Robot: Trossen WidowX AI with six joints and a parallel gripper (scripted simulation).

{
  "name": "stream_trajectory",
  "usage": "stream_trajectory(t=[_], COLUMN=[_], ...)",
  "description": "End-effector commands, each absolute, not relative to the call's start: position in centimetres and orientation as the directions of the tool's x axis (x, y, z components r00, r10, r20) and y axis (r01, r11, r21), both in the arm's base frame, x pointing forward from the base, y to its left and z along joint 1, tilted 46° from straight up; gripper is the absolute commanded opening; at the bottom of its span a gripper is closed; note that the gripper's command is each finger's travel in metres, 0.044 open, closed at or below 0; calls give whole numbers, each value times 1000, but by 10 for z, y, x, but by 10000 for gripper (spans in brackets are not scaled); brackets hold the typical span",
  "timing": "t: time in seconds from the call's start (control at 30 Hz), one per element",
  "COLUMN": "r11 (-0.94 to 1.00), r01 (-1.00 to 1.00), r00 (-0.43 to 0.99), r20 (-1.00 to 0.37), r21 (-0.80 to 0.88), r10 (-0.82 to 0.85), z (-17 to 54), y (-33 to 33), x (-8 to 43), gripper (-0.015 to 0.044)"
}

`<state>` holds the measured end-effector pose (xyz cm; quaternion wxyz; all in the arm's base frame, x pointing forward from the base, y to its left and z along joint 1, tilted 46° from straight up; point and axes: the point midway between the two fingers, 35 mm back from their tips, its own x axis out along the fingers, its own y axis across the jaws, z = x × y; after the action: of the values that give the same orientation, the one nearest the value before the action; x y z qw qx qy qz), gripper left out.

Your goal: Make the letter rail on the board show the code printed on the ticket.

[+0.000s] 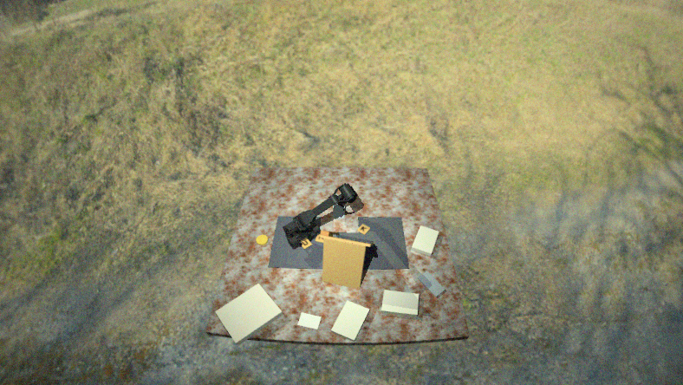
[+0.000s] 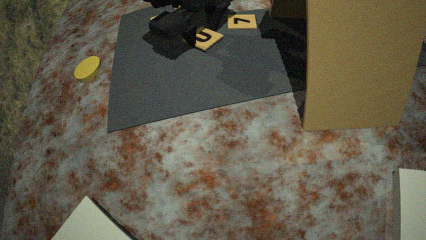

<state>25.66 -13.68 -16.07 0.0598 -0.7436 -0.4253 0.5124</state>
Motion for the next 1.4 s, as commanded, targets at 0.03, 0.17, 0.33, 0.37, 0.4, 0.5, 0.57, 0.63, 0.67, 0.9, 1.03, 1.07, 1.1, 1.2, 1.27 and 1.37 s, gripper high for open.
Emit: stream_trajectory(t=[0.03, 0.17, 0.33, 0.37, 0.4, 0.5, 0.57, 0.63, 0.67, 0.9, 1.03, 1.07, 1.1, 1.2, 1.27, 1.37], r11=[-631, -631, -631, -631, -631, -631, -631, -631, -631, -631, -631, -631, -631, -628, -622, -613], r01=[574, 574, 574, 574, 574, 574, 574, 574, 574, 574, 574, 574, 572, 592, 619, 664], r00=[112, 112, 111, 111, 111, 111, 111, 111, 111, 111, 111, 111, 112, 109, 104, 103], r20=[-713, -713, -713, -713, -713, -713, -713, -713, -713, -714, -714, -714, -713, -723, -736, -759], r21=[-523, -522, -522, -522, -522, -522, -522, -522, -522, -522, -522, -522, -524, -505, -479, -429], r10=[692, 692, 692, 692, 692, 692, 692, 692, 692, 692, 692, 692, 693, 683, 669, 643], z=[-158, -156, -153, -153, -152, -151, -150, -149, -148, -144, -142, -142, -144, -140, -135, -126], y=[-140, -142, -144, -144, -145, -146, -147, -148, -148, -152, -153, -154, -152, -152, -152, -153], x=[256, 256, 255, 255, 255, 255, 255, 254, 254, 254, 253, 253, 254, 258, 263, 271], gripper=[0, 0, 0, 0, 0, 0, 0, 0, 0, 0, 0, 0, 0, 0, 0, 0])
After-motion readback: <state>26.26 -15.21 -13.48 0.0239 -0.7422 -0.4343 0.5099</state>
